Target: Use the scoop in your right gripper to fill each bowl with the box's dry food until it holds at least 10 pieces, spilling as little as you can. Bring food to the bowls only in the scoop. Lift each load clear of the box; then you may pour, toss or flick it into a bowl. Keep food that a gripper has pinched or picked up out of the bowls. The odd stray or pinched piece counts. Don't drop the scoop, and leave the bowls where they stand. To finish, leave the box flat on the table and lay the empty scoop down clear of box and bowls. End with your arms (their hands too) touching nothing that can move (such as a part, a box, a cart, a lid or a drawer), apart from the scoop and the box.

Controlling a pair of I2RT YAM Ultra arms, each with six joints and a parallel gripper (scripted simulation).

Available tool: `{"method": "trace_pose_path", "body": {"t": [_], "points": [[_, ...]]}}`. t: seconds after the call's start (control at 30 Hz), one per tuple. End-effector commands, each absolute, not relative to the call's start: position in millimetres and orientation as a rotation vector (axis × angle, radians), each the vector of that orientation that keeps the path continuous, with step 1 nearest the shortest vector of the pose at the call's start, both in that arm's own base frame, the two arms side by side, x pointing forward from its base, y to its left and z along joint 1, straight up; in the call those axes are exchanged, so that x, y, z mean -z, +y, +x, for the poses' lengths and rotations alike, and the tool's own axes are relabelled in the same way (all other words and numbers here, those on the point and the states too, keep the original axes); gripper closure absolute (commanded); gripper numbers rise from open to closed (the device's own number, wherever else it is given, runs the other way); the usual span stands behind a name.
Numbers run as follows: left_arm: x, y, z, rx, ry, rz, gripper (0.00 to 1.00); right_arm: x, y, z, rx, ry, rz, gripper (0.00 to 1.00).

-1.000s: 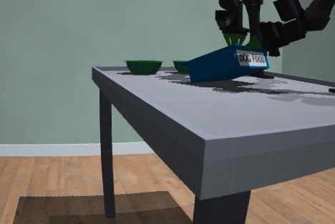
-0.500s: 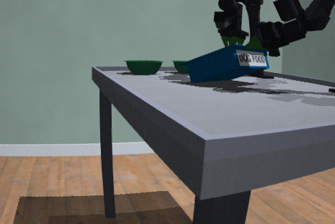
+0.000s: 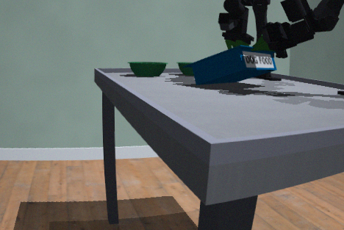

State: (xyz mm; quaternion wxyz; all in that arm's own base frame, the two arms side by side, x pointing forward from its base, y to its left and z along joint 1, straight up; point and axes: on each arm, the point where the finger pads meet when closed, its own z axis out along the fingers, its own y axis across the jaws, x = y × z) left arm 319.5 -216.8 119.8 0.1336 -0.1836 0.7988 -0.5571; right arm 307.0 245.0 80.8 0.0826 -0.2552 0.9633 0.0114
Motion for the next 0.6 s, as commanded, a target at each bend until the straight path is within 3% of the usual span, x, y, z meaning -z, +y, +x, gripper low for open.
{"method": "trace_pose_path", "body": {"t": [0.0,0.57], "points": [[-165,-226,330,1.644,2.192,-0.344,1.00,-96,257,329,-0.093,2.752,-0.728,1.00],[-165,-226,330,1.644,2.192,-0.344,1.00,-70,269,343,-0.129,2.696,-0.725,1.00]]}}
